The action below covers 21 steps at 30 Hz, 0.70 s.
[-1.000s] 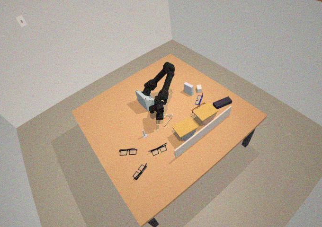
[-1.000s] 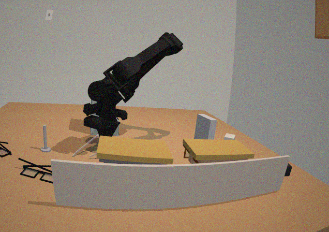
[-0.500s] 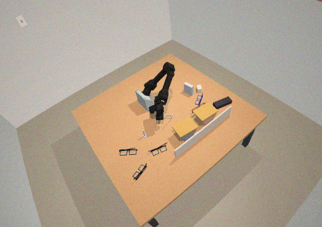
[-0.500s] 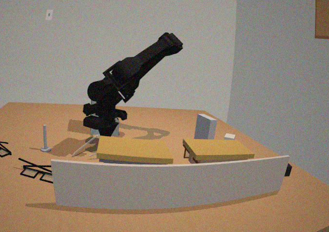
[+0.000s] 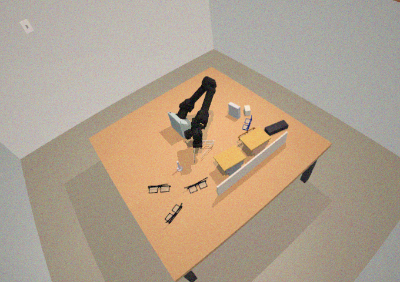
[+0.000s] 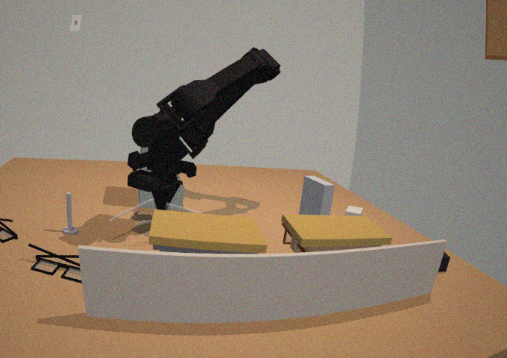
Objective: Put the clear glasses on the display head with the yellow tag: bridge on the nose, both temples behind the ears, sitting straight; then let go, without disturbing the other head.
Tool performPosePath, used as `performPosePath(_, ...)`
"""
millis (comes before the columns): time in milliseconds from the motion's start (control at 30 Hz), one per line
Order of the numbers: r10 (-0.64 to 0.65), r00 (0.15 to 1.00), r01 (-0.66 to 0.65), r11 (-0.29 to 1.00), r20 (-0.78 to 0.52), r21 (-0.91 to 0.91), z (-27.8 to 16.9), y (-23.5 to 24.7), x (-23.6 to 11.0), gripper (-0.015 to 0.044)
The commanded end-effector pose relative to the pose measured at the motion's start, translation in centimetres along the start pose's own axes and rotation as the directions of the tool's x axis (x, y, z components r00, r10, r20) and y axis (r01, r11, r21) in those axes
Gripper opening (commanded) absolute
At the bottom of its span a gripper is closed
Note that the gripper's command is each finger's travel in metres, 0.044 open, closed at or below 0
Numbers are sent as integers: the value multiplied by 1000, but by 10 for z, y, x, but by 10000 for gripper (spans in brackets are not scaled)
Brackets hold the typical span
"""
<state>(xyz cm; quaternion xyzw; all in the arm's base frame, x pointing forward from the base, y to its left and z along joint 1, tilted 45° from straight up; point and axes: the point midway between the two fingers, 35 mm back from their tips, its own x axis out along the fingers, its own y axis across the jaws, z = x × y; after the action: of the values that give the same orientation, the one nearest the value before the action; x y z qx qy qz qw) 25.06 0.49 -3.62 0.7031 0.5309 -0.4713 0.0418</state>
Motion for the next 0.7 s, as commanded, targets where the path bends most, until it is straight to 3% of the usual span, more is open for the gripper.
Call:
performPosePath(0, 17, 1000, -17, 1000, 1, -11, -1, 5, -30, 0)
performPosePath(300, 14, 1000, -14, 1000, -3, -10, -1, 7, -82, 0)
performPosePath(667, 17, 1000, -17, 1000, -1, -10, 6, 18, -88, 0)
